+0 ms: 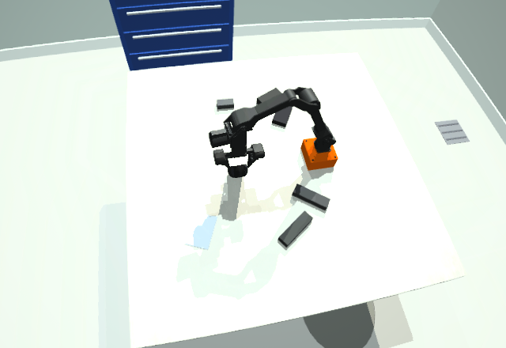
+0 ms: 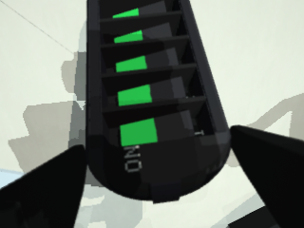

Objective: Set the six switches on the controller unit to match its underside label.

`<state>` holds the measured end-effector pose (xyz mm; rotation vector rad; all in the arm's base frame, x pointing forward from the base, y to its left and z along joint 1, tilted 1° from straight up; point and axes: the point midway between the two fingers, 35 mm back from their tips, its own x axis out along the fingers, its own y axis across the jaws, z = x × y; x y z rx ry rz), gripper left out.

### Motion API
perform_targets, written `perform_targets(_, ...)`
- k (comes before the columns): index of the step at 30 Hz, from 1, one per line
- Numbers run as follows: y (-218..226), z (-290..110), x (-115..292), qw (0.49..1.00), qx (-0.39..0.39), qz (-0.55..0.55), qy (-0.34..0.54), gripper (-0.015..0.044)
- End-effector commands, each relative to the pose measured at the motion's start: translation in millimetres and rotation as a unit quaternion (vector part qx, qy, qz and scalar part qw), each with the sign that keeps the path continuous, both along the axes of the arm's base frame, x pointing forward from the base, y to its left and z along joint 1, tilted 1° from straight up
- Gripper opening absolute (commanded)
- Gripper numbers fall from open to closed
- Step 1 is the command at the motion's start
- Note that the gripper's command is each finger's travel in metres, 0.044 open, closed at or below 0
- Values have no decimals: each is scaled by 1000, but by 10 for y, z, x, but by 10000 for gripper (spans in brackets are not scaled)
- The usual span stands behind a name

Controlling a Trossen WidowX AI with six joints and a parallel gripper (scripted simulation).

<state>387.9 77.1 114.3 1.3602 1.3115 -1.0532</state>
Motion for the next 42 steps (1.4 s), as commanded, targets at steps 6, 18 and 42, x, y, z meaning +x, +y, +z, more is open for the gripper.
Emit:
perform_targets(6, -118, 15, 2, 1000, 5, -1, 0, 336)
perform_targets(18, -222, 32, 2, 1000, 17, -1, 0, 336)
perform_targets(42, -428, 55, 3, 1000, 20, 0, 0, 336)
